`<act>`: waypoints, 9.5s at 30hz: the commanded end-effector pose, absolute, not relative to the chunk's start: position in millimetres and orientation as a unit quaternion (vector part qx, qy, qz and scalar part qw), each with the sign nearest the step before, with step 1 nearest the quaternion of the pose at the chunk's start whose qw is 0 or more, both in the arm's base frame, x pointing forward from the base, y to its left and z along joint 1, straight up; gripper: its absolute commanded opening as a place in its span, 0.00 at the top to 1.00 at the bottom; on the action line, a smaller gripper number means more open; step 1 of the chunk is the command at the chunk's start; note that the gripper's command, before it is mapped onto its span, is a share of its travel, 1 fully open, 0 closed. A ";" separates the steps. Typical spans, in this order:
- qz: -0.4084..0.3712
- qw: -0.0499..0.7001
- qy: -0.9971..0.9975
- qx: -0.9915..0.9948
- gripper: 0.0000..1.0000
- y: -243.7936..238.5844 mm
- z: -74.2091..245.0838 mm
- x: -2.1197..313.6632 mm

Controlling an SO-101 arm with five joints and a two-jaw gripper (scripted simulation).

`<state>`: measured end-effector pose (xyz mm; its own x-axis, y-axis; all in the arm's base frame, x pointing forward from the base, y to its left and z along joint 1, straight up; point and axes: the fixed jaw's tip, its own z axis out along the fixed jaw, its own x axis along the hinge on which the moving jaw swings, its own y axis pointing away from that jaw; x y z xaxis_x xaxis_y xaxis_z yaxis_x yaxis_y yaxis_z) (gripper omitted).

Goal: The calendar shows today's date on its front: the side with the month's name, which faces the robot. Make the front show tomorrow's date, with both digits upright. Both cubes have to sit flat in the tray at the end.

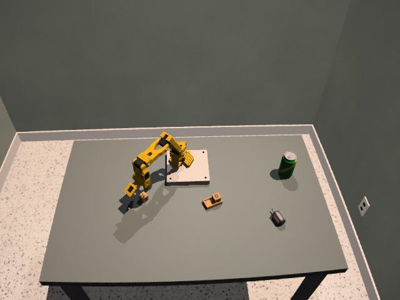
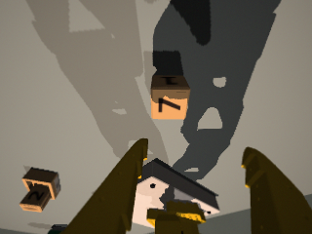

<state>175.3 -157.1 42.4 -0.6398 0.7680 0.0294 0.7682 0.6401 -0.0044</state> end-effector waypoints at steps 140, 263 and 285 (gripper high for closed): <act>0.002 -0.001 -0.937 0.349 0.65 -152.3 32.4 148.3; -0.005 0.002 -0.935 0.355 0.80 -159.0 -13.7 153.8; -0.005 0.002 -0.935 0.355 0.92 -159.0 -13.7 153.8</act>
<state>156.4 -158.9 -12.0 -0.7457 -0.6663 0.0011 -0.6662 0.7457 -0.0065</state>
